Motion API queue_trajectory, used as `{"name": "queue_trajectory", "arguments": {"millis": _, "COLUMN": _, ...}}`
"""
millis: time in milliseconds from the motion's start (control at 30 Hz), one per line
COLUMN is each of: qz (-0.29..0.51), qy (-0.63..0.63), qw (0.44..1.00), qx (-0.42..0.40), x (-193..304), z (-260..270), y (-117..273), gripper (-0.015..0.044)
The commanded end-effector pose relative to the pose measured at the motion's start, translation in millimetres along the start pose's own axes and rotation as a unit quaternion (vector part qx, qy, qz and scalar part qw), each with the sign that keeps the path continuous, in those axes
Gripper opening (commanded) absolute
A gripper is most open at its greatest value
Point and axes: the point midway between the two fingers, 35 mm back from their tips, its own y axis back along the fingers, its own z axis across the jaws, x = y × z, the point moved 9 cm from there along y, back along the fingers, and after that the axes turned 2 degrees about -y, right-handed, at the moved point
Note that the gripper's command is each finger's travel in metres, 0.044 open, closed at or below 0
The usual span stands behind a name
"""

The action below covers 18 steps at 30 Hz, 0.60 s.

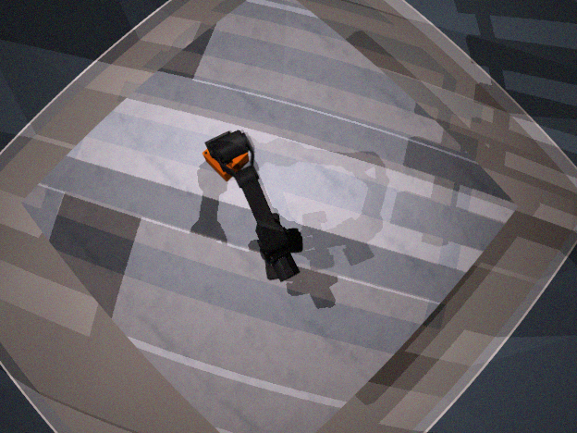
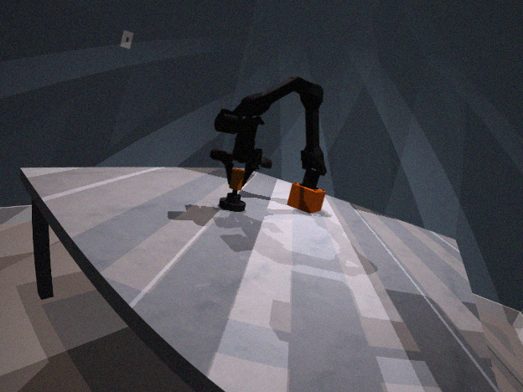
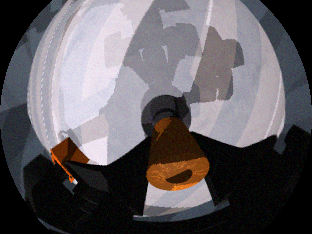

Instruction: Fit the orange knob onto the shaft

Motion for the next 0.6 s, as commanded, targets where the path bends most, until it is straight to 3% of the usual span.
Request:
{"name": "queue_trajectory", "arguments": {"millis": 0, "qz": 0.001, "qy": 0.003, "qw": 1.0, "qx": 0.002, "x": 0.1, "z": -0.4, "y": -1.2, "gripper": 0.0}}
{"name": "queue_trajectory", "arguments": {"millis": 567, "qz": 0.001, "qy": 0.003, "qw": 1.0, "qx": 0.001, "x": 1.9, "z": 4.3, "y": -0.1, "gripper": 0.0}}
